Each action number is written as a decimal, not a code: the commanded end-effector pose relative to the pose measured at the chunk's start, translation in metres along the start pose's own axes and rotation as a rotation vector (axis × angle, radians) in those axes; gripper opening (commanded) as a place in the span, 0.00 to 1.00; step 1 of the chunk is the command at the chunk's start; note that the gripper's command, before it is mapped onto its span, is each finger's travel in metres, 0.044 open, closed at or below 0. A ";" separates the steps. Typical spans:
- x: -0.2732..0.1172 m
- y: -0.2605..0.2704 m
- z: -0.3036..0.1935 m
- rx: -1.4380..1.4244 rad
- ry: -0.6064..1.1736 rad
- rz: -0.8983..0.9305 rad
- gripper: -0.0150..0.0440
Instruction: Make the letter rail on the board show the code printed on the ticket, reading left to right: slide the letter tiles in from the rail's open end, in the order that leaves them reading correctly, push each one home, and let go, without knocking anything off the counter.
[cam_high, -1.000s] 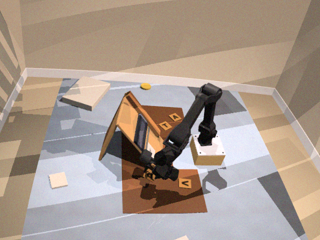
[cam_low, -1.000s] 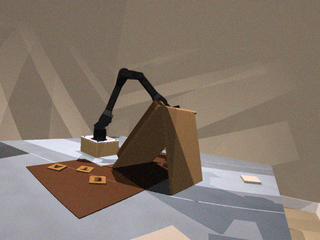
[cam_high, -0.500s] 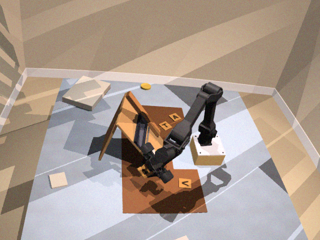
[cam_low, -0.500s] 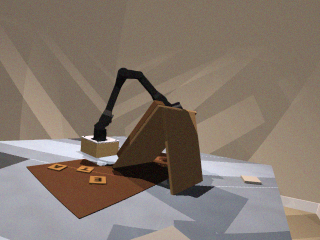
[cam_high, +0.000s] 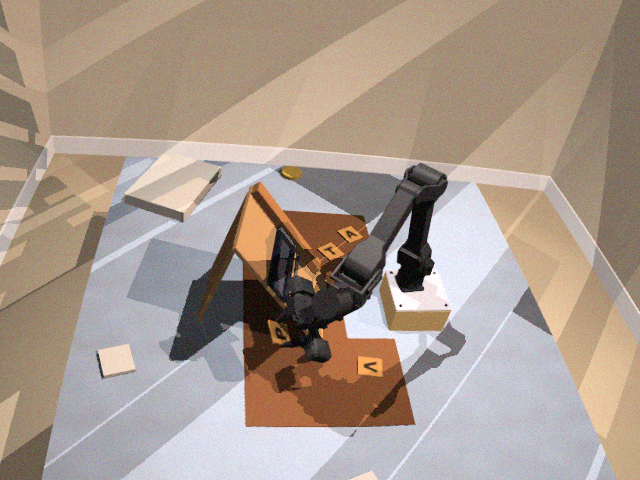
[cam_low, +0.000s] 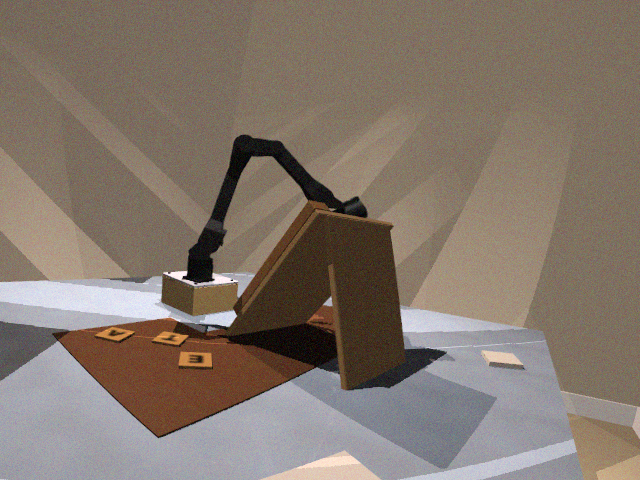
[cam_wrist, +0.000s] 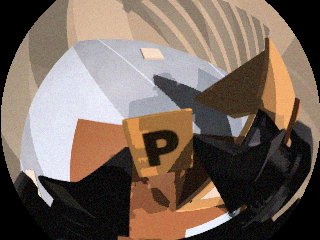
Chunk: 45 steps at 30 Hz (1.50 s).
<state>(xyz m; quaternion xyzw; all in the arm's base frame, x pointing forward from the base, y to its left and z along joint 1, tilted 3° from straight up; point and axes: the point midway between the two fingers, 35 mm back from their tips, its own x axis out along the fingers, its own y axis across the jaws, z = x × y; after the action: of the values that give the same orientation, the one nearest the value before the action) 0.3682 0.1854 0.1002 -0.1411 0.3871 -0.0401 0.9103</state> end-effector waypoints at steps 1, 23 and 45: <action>-0.004 -0.004 0.010 0.141 -0.043 -0.021 0.25; -0.012 -0.012 0.029 0.453 -0.132 -0.052 0.25; -0.011 -0.021 0.023 0.453 -0.132 -0.052 0.25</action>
<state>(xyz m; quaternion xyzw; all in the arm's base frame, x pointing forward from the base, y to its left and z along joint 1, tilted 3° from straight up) 0.3780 0.1751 0.1277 0.0546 0.3052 -0.1417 0.9401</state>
